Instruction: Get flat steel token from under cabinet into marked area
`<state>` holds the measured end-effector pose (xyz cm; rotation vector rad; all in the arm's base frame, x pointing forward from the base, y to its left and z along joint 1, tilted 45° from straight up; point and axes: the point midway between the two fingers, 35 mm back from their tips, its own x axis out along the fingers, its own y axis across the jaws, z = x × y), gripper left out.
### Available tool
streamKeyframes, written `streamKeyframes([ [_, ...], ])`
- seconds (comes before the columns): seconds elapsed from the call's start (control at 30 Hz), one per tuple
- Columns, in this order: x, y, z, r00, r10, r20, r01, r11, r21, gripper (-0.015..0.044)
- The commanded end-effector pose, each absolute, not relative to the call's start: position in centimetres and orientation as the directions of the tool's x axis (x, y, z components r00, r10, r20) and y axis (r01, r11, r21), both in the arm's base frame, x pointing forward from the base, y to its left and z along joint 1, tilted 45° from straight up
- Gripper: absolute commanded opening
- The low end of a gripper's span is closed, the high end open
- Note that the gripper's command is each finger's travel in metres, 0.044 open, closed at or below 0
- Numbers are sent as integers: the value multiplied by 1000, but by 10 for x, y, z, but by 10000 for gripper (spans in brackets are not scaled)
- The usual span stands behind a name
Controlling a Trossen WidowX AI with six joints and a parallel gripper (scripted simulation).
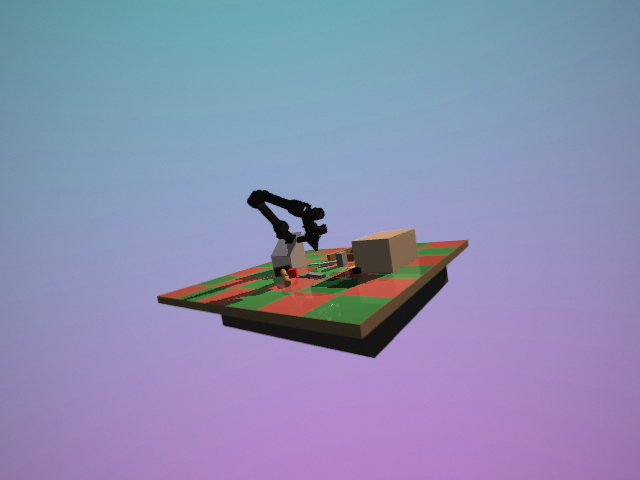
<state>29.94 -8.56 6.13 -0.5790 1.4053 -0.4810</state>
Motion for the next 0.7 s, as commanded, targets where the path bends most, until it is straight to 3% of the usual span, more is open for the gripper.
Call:
streamKeyframes([
  [0.0,289,-114,68,48,-703,-710,-87,705,-704,0],
  [0.33,290,-121,62,45,-704,-708,-89,703,-705,0],
  [0.67,292,-177,7,44,-707,-705,-90,701,-708,0],
])
